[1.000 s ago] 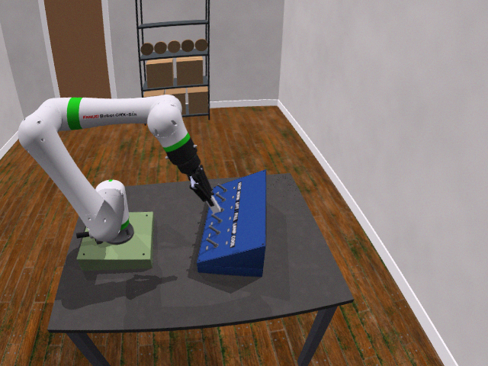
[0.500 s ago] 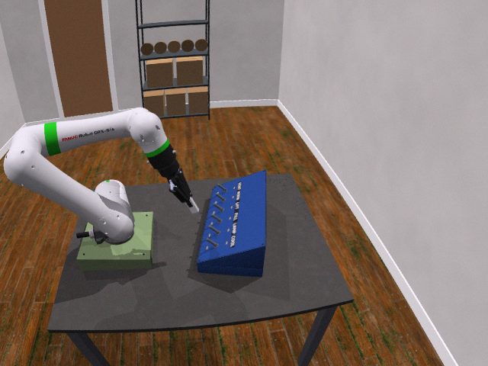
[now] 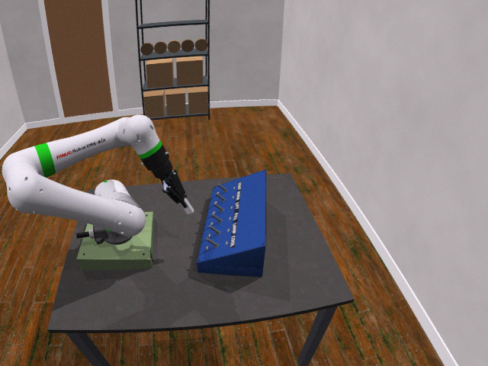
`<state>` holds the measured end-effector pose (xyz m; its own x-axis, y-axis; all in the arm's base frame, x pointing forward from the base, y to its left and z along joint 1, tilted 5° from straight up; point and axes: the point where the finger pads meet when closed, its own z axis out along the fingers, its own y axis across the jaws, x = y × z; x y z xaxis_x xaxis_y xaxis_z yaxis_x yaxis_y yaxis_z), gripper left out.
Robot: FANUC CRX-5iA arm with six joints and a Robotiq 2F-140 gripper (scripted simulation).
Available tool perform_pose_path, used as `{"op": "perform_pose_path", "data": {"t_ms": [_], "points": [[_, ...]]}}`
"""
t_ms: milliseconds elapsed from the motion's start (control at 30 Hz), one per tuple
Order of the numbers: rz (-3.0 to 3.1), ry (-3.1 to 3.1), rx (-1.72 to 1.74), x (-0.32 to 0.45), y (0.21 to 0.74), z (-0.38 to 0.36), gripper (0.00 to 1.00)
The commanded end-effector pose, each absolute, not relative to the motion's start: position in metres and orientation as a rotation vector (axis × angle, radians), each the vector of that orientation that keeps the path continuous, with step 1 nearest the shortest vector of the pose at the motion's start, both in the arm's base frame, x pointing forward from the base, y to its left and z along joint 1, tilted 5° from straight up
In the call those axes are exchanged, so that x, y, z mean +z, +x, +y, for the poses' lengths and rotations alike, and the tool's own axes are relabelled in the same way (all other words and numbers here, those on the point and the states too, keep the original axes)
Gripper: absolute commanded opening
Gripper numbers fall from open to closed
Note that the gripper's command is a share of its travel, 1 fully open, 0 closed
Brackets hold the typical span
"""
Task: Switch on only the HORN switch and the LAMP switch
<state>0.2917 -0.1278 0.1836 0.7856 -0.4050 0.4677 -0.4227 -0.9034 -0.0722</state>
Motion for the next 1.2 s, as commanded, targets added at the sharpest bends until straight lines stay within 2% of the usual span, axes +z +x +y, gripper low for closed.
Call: {"op": "perform_pose_path", "data": {"t_ms": [0, 1167], "points": [[-0.682, 2.924, 0.759, 0.1836, 0.2911, -0.1270, 0.00], [-0.682, 2.924, 0.758, 0.1771, 0.2944, -0.1280, 0.00]]}}
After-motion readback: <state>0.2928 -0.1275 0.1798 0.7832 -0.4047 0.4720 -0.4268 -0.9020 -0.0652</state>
